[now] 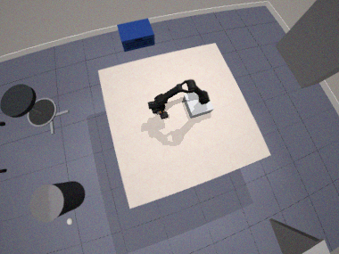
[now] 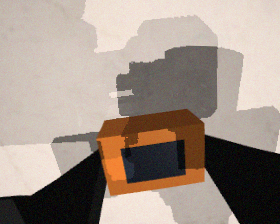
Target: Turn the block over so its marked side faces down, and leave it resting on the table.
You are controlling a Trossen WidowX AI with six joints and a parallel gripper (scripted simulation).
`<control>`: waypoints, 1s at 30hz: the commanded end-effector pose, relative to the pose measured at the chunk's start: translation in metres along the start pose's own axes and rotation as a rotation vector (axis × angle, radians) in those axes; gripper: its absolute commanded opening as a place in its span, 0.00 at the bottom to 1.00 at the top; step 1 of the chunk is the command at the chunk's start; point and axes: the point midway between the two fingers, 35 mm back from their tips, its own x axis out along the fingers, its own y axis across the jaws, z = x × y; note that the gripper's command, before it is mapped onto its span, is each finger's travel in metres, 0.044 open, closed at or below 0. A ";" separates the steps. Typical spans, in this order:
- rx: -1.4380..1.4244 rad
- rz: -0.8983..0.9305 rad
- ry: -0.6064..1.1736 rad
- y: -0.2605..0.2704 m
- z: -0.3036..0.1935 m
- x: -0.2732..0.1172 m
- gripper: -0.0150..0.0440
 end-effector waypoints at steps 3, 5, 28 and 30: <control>0.003 -0.005 -0.024 -0.001 0.005 -0.024 0.25; 0.003 -0.005 -0.024 -0.001 0.005 -0.024 0.25; 0.007 -0.003 -0.355 -0.002 0.008 -0.012 0.25; 0.007 -0.003 -0.385 -0.002 0.007 -0.012 0.25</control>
